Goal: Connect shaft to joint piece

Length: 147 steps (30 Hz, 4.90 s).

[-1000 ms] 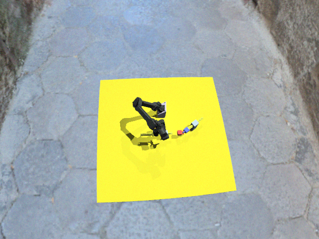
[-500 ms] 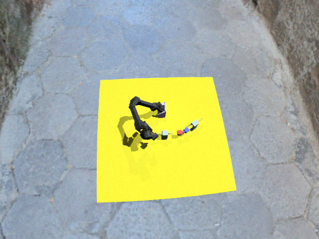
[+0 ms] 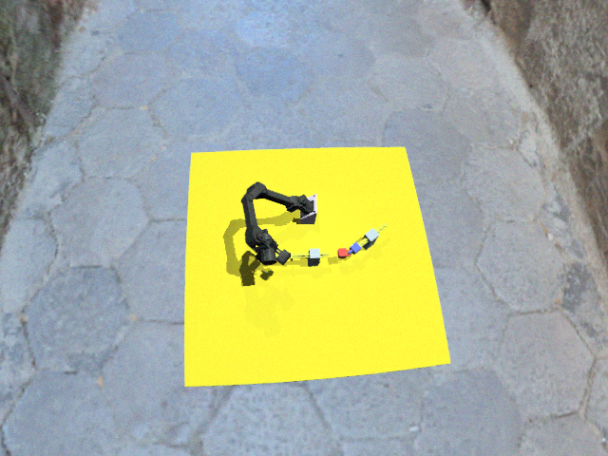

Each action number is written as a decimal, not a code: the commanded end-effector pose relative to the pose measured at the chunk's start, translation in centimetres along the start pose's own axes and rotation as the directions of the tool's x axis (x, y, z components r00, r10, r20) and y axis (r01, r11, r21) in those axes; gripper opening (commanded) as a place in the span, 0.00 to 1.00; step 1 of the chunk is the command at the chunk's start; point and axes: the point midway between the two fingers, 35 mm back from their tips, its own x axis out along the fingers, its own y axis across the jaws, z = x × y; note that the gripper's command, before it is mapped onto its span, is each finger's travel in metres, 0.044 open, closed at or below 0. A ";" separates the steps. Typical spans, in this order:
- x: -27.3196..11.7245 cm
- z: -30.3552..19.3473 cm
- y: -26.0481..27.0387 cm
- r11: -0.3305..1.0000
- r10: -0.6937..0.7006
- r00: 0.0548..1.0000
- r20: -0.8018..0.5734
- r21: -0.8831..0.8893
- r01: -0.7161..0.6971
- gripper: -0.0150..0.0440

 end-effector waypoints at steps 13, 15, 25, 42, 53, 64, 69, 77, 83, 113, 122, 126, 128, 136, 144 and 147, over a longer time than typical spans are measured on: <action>3.7 0.6 -0.3 0.880 -0.070 0.990 0.120 0.474 0.004 1.00; 4.2 0.7 -0.4 0.847 -0.080 0.988 0.135 0.532 -0.004 1.00; 6.0 0.6 -0.8 0.691 -0.121 0.975 0.189 0.721 -0.054 1.00; 7.8 1.0 -0.9 0.691 -0.122 0.975 0.188 0.721 -0.053 1.00; 8.8 1.1 -1.0 0.691 -0.123 0.974 0.188 0.721 -0.053 0.87; 8.8 1.1 -1.0 0.691 -0.123 0.974 0.188 0.721 -0.053 0.43; 8.8 1.1 -1.0 0.691 -0.123 0.974 0.188 0.721 -0.053 0.43; 8.8 1.1 -1.0 0.691 -0.123 0.974 0.188 0.721 -0.053 0.37; 8.8 1.1 -1.0 0.689 -0.121 0.975 0.187 0.723 -0.052 0.37; 9.4 -0.5 0.8 0.691 -0.121 0.975 0.188 0.721 -0.053 0.25; 9.7 -1.4 1.7 0.691 -0.121 0.975 0.188 0.721 -0.053 0.25; 9.8 -1.8 2.1 0.691 -0.121 0.975 0.187 0.721 -0.053 0.25; 9.9 -2.0 2.3 0.691 -0.121 0.975 0.187 0.721 -0.053 0.25; 10.1 -2.8 3.1 0.691 -0.121 0.975 0.187 0.721 -0.053 0.25; 10.4 -3.6 4.0 0.691 -0.120 0.975 0.187 0.721 -0.053 0.25; 10.5 -3.9 4.4 0.691 -0.120 0.975 0.187 0.721 -0.053 0.25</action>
